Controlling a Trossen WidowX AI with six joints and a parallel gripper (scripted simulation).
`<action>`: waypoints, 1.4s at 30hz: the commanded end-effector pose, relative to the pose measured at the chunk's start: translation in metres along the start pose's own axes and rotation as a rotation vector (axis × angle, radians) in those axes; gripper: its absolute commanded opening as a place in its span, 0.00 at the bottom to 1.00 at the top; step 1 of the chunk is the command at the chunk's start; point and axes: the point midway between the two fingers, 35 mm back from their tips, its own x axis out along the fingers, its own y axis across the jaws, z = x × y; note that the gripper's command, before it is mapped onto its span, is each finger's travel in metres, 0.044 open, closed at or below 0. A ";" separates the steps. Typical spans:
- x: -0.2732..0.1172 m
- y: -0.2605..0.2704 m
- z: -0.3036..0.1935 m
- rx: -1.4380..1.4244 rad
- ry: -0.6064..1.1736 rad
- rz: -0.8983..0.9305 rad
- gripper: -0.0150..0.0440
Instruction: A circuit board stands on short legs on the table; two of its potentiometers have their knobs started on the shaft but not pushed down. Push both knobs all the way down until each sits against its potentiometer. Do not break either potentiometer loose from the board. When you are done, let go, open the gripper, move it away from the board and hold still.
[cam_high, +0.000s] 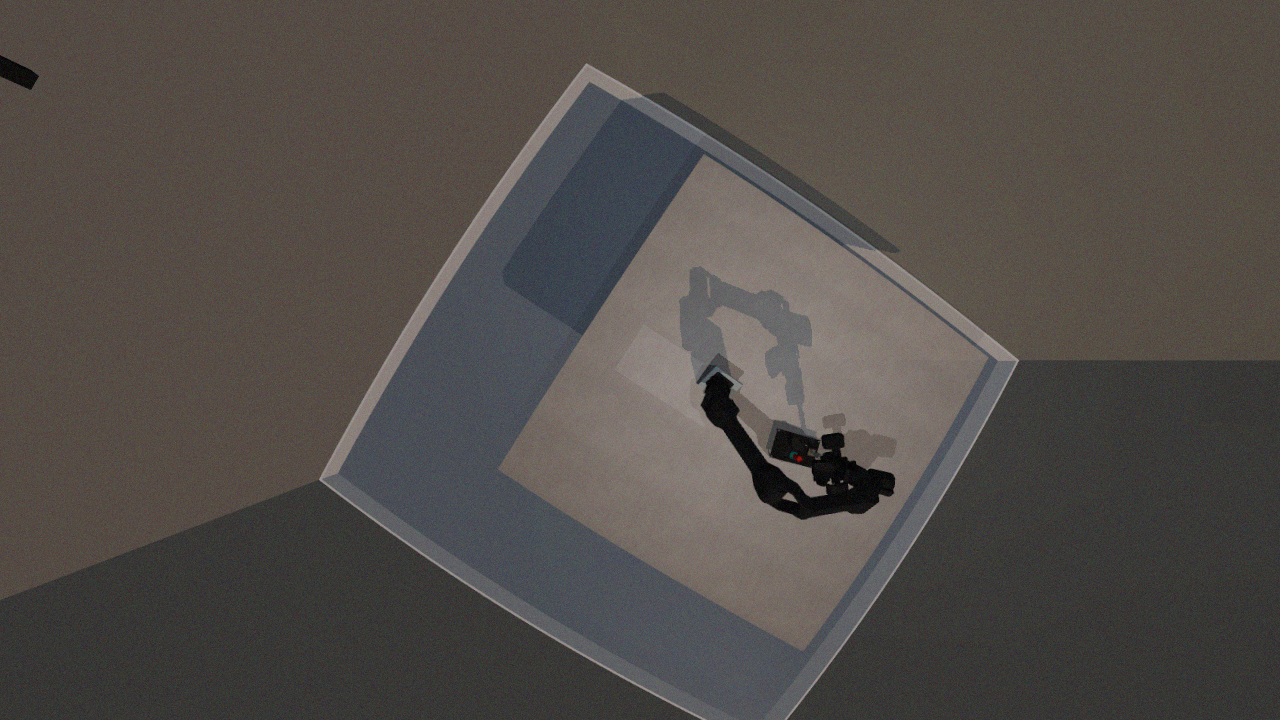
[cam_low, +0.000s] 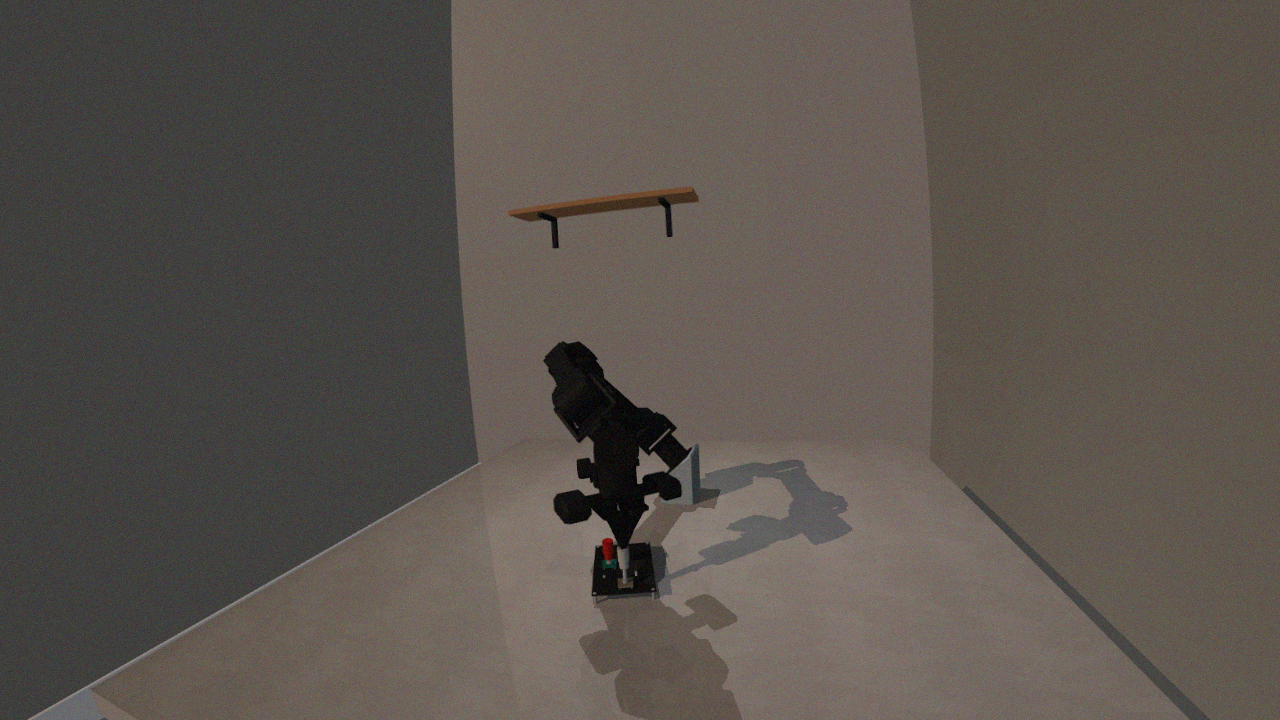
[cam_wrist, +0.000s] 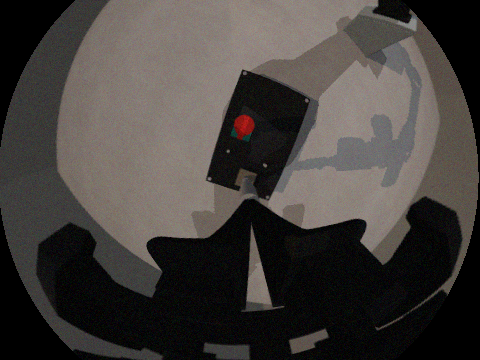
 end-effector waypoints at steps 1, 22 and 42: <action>0.010 0.001 0.001 0.004 -0.011 -0.001 0.25; 0.018 0.001 0.001 0.004 -0.011 -0.001 0.25; 0.030 0.001 0.002 0.004 -0.011 0.000 0.25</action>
